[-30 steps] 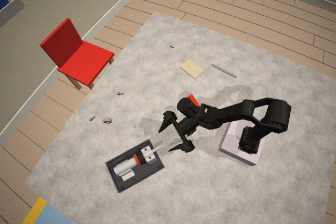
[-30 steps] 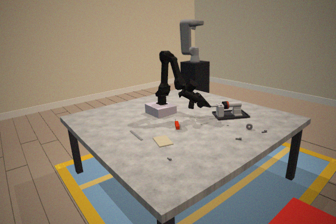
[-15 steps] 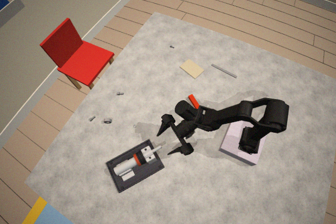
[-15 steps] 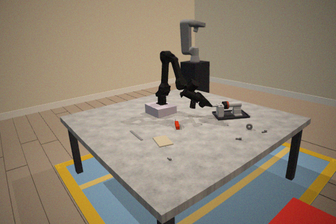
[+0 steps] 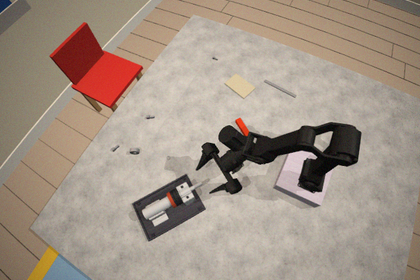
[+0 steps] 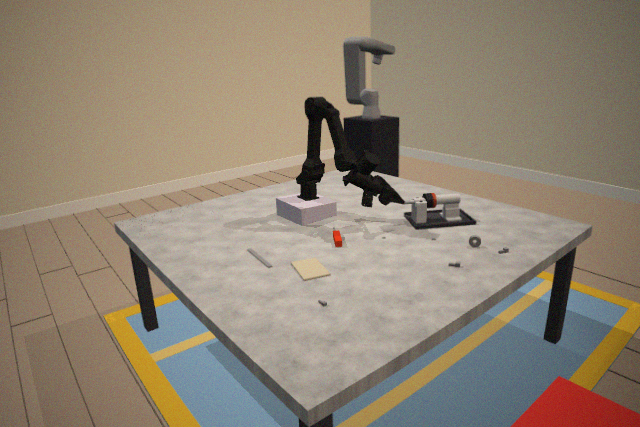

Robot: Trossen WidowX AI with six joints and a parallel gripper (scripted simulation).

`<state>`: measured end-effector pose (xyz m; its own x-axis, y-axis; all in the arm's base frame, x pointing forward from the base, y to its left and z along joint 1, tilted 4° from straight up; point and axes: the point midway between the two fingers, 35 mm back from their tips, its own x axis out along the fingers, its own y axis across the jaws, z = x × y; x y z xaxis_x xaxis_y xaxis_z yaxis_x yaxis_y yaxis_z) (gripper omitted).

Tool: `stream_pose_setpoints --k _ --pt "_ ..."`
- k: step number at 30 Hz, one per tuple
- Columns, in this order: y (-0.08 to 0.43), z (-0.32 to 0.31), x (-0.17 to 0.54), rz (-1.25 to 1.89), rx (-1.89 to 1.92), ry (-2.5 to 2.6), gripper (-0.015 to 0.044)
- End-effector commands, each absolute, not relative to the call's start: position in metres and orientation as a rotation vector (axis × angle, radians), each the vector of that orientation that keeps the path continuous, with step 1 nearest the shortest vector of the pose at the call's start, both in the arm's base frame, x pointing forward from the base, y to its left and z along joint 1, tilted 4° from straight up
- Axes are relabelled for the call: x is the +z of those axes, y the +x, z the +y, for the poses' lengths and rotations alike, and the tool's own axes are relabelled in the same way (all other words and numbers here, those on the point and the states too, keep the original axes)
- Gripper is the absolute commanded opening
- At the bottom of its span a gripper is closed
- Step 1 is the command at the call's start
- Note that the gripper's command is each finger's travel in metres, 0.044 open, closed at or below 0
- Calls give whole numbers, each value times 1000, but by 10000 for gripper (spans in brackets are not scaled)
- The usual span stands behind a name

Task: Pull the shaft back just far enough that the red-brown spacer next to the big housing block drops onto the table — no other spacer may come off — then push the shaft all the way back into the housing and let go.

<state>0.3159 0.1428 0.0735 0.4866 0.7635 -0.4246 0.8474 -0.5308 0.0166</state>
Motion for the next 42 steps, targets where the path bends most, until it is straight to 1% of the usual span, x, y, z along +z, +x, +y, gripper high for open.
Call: stream_pose_setpoints --k 1,7,16,25,42 --pt "317 142 74 1377 -550 2514 440" --pt "317 142 74 1372 -498 2463 440" --pt "316 141 73 1225 105 1741 440" --pt "315 139 73 958 554 968 440" --pt "314 138 73 550 905 65 440"
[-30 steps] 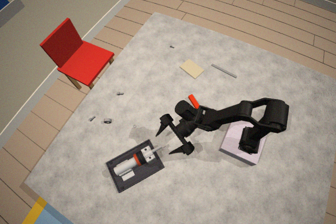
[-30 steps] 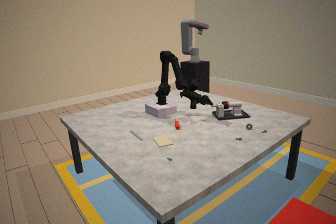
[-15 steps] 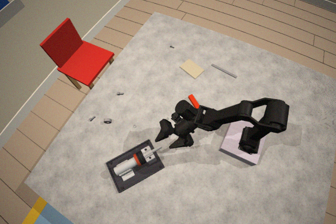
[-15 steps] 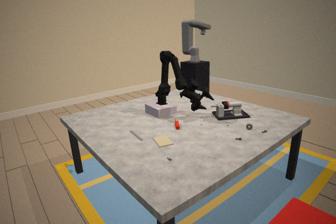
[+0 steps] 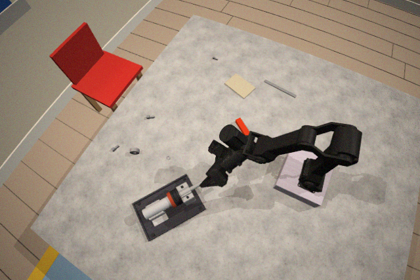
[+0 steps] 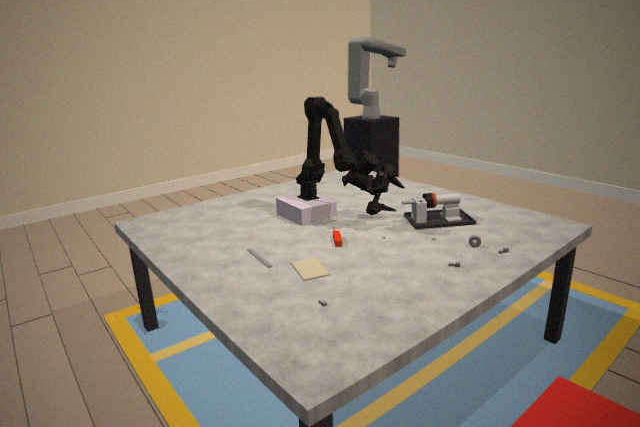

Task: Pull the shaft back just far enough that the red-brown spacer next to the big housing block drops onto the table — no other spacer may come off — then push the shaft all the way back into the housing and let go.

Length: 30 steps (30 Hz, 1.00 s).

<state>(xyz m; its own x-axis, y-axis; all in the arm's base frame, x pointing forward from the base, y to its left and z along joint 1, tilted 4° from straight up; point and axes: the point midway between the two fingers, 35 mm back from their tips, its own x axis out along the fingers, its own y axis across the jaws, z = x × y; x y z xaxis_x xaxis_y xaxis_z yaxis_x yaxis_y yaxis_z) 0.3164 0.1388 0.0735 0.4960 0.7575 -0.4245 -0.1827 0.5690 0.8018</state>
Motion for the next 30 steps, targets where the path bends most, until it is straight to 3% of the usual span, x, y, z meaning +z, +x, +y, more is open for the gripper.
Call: stream_pose_setpoints --k 1,7,30 --pt "314 138 73 523 921 11 440" --pt "314 137 73 395 985 -233 440" --pt "314 137 73 395 985 -234 440"
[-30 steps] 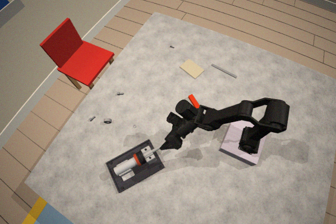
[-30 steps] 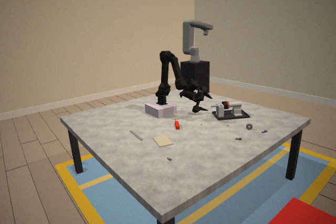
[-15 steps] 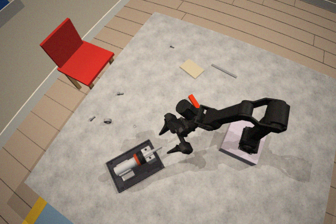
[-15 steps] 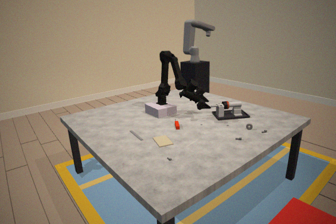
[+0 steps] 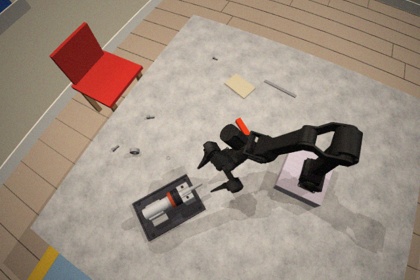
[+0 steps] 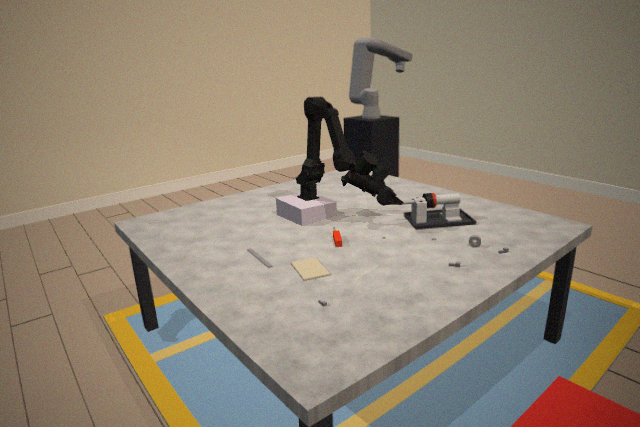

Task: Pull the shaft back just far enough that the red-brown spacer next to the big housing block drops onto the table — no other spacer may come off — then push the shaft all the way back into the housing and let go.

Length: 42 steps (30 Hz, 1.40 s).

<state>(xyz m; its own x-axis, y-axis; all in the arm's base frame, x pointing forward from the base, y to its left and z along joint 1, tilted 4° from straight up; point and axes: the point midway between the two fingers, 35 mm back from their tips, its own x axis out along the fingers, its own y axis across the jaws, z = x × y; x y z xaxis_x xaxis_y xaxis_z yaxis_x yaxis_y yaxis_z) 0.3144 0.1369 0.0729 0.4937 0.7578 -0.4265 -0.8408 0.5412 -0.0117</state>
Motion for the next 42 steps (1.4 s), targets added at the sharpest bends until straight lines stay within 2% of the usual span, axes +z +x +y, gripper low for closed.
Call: stream_pose_setpoints --k 1,42 --pt "314 138 73 395 985 -234 440" --pt "333 170 56 392 986 -232 440"
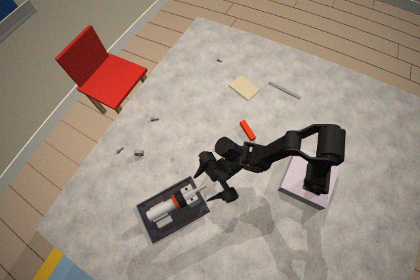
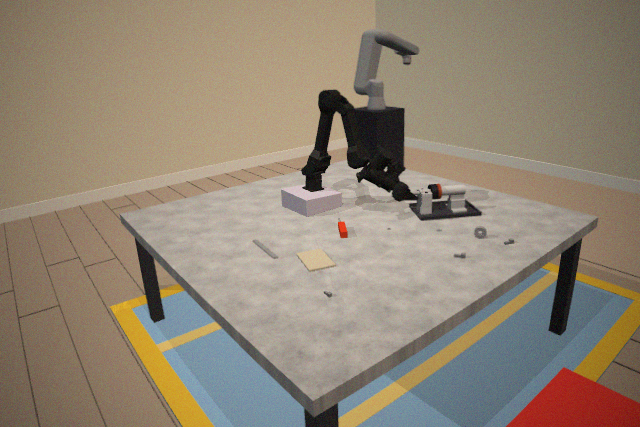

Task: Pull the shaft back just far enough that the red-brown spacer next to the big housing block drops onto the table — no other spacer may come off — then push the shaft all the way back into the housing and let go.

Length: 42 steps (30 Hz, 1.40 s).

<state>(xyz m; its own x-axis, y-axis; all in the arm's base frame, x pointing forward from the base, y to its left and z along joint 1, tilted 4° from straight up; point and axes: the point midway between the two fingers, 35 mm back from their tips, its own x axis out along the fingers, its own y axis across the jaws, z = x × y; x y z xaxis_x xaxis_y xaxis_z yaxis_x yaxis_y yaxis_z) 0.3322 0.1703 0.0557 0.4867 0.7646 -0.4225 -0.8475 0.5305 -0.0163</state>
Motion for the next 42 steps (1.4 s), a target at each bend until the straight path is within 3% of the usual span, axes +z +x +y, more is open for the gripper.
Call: stream_pose_setpoints --k 1,42 --pt "333 170 56 392 986 -232 440" --pt "342 184 48 390 986 -231 440"
